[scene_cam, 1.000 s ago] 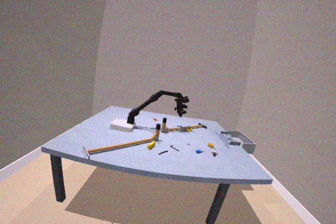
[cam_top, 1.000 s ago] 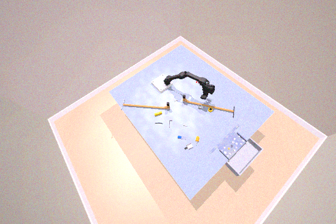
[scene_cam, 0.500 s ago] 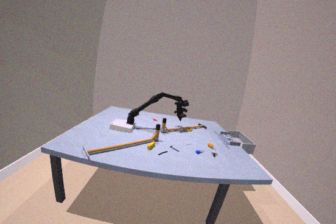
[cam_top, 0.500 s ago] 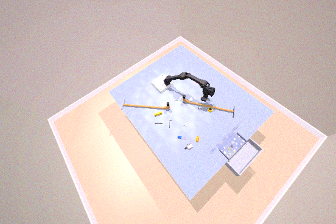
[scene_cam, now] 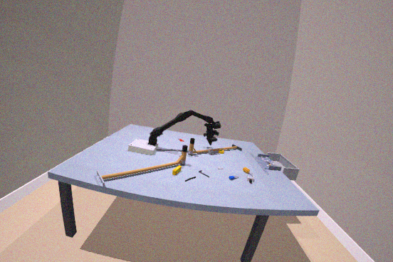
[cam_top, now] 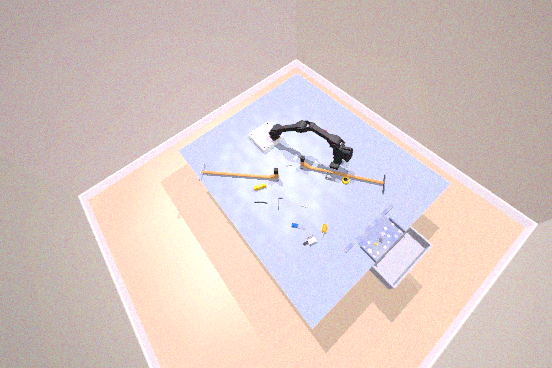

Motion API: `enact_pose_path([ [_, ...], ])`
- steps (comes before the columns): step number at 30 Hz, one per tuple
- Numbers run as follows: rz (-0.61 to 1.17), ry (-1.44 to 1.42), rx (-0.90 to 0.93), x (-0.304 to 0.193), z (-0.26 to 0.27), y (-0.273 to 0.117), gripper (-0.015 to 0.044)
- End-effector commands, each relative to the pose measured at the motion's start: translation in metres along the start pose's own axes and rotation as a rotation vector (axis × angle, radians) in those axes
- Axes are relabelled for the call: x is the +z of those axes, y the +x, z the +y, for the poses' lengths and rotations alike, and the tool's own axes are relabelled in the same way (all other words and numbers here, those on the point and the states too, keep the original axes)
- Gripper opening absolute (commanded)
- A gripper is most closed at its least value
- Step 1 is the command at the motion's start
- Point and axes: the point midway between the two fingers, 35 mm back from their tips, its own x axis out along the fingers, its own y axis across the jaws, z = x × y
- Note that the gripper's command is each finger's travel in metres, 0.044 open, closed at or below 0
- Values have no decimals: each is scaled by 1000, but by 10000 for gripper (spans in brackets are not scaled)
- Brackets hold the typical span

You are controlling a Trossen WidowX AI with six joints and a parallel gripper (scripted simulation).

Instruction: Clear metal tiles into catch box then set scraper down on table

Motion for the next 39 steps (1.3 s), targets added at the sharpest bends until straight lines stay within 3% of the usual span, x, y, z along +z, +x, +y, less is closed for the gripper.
enact_pose_path([
  [1,14,10,-4,-4,-1,12,0],
  [10,31,16,-5,-11,0,33,0],
  [39,10,13,-9,-3,-25,35,0],
])
